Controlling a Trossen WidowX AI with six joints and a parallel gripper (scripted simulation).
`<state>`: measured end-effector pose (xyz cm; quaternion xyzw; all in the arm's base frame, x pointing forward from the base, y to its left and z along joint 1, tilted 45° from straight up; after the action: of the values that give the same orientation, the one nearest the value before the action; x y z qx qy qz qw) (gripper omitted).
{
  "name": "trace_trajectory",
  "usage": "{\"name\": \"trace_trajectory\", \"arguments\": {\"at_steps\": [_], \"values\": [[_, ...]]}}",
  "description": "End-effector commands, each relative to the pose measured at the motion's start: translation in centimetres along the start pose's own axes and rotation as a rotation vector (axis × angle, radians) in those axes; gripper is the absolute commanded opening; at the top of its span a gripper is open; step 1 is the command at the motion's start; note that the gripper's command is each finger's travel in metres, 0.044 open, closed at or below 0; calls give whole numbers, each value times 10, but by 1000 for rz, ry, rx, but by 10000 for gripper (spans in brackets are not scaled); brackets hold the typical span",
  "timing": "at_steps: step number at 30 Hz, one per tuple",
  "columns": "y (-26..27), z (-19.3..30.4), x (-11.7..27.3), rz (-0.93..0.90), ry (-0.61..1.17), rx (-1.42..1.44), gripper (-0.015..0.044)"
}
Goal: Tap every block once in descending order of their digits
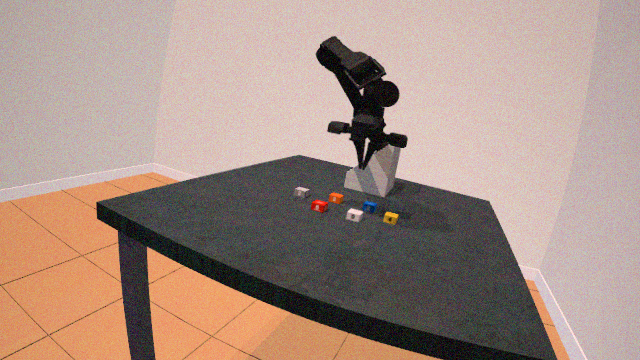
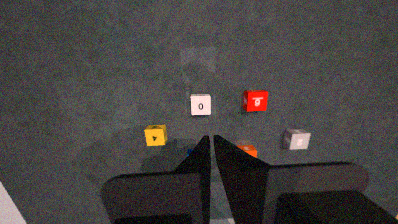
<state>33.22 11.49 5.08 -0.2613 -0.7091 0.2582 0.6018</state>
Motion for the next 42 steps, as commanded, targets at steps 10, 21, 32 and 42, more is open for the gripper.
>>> {"name": "trace_trajectory", "arguments": {"at_steps": [10, 21, 32, 42], "values": [[16, -1, -79, 5, 0, -19, 20], [16, -1, -87, 6, 0, -19, 20], [16, -1, -105, 7, 0, -18, 20], [16, -1, -112, 7, 0, -18, 20]]}}
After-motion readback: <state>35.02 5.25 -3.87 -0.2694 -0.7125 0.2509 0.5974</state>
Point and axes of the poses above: the point midway between the two fingers, 35 mm back from their tips, its own x axis back along the fingers, its own y axis across the jaws, z = x × y, the point moved 6 cm from there along x, back along the fingers, and after that the axes turned 10 degrees about -x, right-handed, at the moved point
